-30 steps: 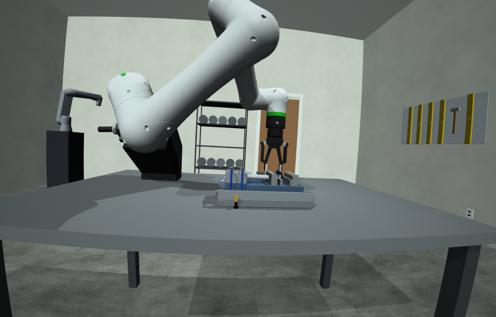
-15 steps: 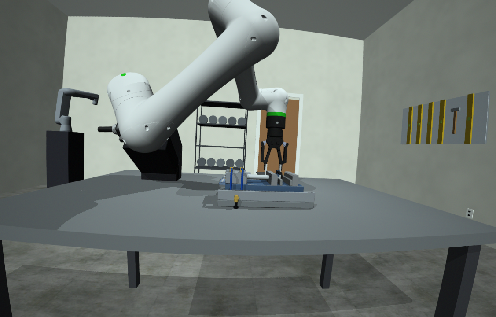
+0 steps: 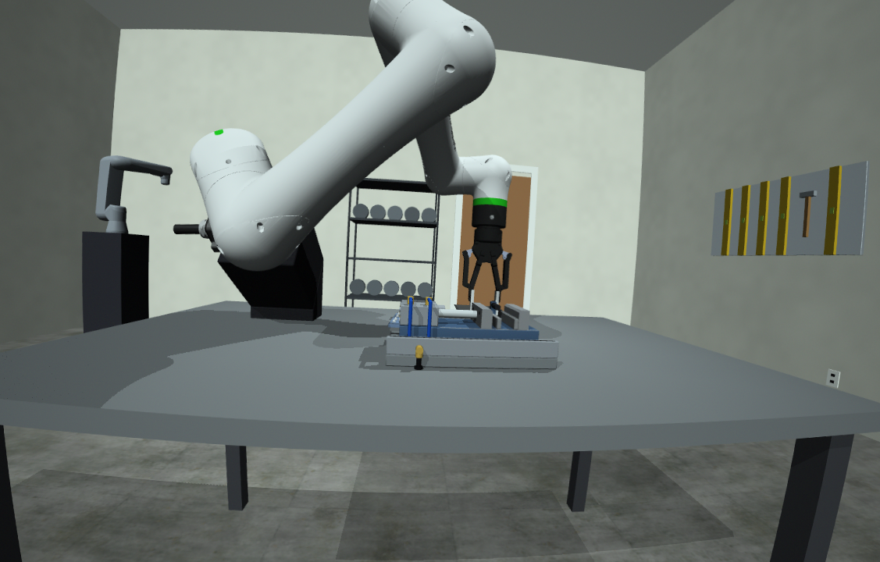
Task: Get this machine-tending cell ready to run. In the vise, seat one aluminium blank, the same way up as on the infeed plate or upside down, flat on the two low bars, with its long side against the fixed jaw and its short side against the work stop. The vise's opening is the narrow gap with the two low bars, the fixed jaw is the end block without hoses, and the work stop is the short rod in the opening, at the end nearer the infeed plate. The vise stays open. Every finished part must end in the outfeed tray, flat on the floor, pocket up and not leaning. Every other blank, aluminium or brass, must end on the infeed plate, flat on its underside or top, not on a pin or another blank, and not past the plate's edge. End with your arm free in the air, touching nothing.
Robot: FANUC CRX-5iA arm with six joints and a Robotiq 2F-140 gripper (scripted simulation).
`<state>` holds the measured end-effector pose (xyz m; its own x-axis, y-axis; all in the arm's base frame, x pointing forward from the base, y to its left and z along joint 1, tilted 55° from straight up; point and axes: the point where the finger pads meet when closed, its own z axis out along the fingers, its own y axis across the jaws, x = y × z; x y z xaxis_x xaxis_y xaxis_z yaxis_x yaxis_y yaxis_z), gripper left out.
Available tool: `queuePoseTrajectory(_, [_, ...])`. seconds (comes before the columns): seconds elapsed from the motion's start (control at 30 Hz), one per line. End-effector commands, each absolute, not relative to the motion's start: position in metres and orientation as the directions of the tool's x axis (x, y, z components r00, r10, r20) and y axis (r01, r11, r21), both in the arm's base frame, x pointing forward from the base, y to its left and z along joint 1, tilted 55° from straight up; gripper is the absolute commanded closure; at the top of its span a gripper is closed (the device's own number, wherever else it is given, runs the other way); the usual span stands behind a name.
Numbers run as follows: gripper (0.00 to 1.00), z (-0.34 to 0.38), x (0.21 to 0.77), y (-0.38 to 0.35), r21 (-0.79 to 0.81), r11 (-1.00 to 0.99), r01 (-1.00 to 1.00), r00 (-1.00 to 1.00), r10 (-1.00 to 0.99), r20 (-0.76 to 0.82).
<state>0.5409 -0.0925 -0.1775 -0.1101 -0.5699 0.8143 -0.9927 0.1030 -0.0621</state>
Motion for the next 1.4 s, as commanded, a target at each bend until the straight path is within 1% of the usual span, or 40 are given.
queuePoseTrajectory(0.0, [0.6, -0.176, 0.541, -0.09, -0.062, 0.103, -0.993, -0.11, -0.57, 0.814])
queuePoseTrajectory(0.33, [0.6, -0.163, 0.542, -0.071, -0.062, 0.103, -0.993, -0.11, -0.57, 0.814])
queuePoseTrajectory(0.83, [0.6, -0.114, 0.546, -0.002, -0.062, 0.103, -0.993, -0.11, -0.57, 0.814])
queuePoseTrajectory(1.37, [0.6, -0.095, 0.548, 0.025, -0.062, 0.103, -0.993, -0.11, -0.57, 0.814])
